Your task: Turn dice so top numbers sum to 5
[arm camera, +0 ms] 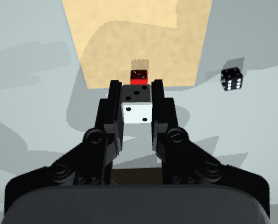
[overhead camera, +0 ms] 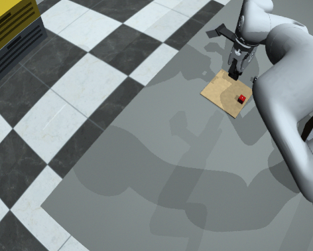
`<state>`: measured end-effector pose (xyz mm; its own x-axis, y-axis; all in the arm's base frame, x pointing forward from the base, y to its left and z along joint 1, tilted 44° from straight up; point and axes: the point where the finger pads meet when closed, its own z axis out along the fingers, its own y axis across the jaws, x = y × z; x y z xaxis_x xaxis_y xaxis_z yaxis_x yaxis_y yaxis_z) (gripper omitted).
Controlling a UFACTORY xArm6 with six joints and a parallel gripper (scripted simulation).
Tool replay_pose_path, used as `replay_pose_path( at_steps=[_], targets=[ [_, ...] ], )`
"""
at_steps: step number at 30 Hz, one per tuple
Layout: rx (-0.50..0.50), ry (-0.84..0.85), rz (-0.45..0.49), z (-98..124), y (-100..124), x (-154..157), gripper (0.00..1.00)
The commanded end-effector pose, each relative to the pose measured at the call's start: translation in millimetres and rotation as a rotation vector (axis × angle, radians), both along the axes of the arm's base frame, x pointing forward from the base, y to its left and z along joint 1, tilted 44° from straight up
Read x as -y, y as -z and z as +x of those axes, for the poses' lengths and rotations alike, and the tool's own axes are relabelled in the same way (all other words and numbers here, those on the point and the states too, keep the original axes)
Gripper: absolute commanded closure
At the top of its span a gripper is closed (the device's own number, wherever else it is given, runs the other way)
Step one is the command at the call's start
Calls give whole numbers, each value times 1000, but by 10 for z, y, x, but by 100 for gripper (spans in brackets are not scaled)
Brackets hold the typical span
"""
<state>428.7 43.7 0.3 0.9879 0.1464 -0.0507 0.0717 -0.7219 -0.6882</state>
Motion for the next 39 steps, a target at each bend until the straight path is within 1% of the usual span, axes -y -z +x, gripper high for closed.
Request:
replay_pose_path(
  at_steps=[1,12,14,20,25,39],
  targets=[
    [3,1,-1,-4,94,-86,85],
    [3,1,-1,-72,467,-434,85],
    [3,1,-1,-72,467,-434,85],
    [3,1,-1,-95,594,-552,85],
    [3,1,-1,-101,627,-582,85],
    [3,1,-1,-101,628,-583,85]
  ],
)
